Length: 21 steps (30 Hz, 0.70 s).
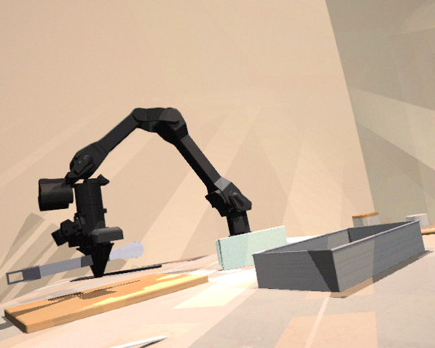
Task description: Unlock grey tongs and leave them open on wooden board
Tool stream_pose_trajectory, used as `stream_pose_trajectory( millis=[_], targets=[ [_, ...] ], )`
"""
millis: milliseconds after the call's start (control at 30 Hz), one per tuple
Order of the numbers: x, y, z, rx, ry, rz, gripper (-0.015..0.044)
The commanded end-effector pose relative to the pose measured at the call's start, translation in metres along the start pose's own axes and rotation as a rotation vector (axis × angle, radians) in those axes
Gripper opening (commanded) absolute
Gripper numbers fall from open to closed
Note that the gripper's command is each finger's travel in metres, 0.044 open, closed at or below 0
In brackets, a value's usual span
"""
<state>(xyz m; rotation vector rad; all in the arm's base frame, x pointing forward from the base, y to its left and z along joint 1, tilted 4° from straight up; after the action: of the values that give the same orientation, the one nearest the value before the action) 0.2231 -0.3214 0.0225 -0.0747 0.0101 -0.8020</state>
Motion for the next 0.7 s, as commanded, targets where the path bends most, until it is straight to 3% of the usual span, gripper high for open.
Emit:
stream_pose_trajectory(
  millis=[0, 600, 667],
  targets=[
    [0.0001, 0.0, 0.0003, 0.0, 0.0, 0.0, -0.0045],
    [0.0001, 0.0, 0.0003, 0.0, 0.0, 0.0, 0.0427],
    [0.0001, 0.0, 0.0003, 0.0, 0.0, 0.0, 0.044]
  ],
)
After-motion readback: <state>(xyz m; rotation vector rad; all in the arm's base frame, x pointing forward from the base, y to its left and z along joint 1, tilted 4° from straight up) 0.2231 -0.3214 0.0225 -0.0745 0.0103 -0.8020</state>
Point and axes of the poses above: the point midway between the two fingers, 35 mm back from their tips, its own z axis back along the fingers, its own y axis across the jaws, x = y × z, the point moved 1 cm from there along z, back along the fingers, and after that the axes turned 2 degrees about z, right-handed, at the moved point
